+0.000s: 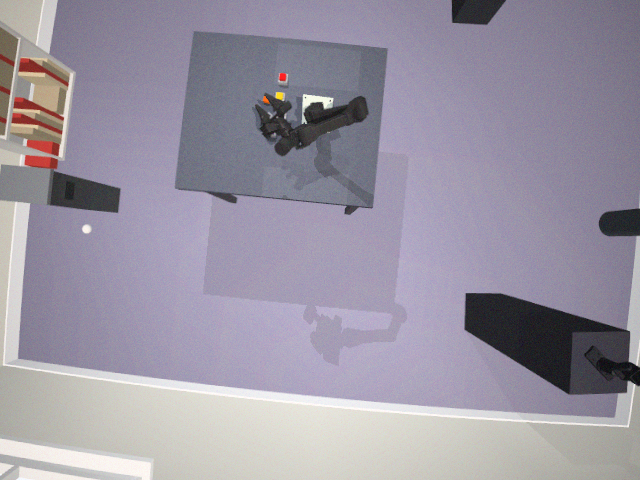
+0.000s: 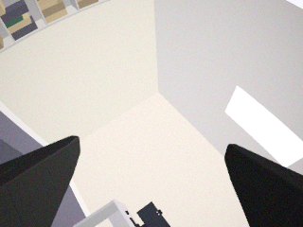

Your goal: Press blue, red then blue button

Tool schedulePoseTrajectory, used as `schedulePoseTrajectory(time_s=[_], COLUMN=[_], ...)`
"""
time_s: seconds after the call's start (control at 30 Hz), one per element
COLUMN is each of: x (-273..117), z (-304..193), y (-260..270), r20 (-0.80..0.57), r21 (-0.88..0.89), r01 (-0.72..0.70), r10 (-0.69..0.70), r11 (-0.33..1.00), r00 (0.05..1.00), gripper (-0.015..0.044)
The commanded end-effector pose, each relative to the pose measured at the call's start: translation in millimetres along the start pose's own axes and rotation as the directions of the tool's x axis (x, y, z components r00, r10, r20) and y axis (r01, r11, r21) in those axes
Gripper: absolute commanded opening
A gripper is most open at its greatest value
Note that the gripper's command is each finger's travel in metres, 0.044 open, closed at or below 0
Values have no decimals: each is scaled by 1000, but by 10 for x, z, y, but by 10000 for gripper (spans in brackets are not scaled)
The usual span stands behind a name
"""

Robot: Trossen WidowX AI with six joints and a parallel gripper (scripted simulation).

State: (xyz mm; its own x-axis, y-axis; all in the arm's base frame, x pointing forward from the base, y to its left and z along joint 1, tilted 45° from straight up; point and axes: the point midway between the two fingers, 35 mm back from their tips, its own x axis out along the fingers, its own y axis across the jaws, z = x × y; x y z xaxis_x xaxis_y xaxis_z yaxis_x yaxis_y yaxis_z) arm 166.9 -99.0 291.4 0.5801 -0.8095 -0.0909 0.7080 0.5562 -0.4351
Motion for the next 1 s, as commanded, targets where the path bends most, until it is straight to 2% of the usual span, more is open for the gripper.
schedulePoseTrajectory(time_s=[0.0,0.07,0.17,0.3,0.43,0.57,0.67,0.8,0.9,0.97], x=[10,96,285,464,491,366,222,72,56,58], z=[-4,-58,-287,-765,-1310,-1770,-1993,-2099,-2080,-2077], y=[21,190,538,896,1126,1268,1346,1431,1465,1467], r20=[-5,-50,-201,-466,-715,-851,-837,-653,-475,-460], r21=[-14,-120,-310,-405,-292,-6,266,618,781,791], r01=[-6,-63,-223,-486,-736,-884,-889,-749,-606,-594], r10=[6,57,165,282,372,462,546,687,775,781], r11=[1000,991,924,774,611,467,371,241,152,145], r00=[1000,997,966,839,592,250,-22,-318,-417,-422], gripper=[400,400,400,400,400,400,400,400,400,400])
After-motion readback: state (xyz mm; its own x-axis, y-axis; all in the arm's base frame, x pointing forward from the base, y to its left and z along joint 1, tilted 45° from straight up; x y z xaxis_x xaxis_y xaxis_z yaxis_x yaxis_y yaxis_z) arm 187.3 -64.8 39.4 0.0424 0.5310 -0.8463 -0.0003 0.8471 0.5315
